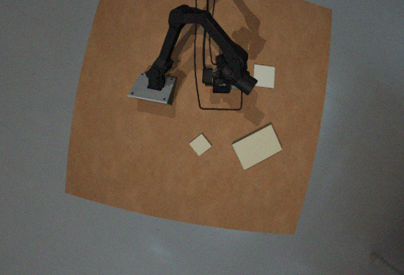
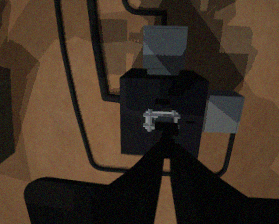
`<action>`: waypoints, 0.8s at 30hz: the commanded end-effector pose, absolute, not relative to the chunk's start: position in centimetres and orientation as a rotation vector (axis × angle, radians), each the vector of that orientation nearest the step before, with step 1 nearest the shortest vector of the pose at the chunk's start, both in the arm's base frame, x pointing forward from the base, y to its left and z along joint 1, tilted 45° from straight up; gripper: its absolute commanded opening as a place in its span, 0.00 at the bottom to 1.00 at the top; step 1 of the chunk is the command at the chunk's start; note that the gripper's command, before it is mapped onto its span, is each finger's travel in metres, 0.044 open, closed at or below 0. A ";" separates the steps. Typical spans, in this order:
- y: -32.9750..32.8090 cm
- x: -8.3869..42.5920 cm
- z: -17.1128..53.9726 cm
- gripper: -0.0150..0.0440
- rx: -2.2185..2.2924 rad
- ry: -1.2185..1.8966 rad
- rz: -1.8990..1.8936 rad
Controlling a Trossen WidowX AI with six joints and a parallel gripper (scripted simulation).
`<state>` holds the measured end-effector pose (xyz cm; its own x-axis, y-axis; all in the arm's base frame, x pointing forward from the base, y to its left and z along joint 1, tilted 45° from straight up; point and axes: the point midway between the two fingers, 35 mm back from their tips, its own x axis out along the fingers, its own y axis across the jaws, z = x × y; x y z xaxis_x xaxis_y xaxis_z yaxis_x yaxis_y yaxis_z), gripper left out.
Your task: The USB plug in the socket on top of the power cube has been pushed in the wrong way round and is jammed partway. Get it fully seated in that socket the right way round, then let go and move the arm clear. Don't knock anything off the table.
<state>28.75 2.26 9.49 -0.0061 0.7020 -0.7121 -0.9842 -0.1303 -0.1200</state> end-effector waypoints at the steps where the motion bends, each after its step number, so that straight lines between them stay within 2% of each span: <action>1: 2.3 28.7 9.3 0.25 -0.755 0.500 1.553; 24: 2.4 28.7 9.1 0.25 -0.770 0.502 1.552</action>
<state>28.77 2.36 9.21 -0.0039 0.6937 -0.7203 -0.9821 -0.1383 -0.1278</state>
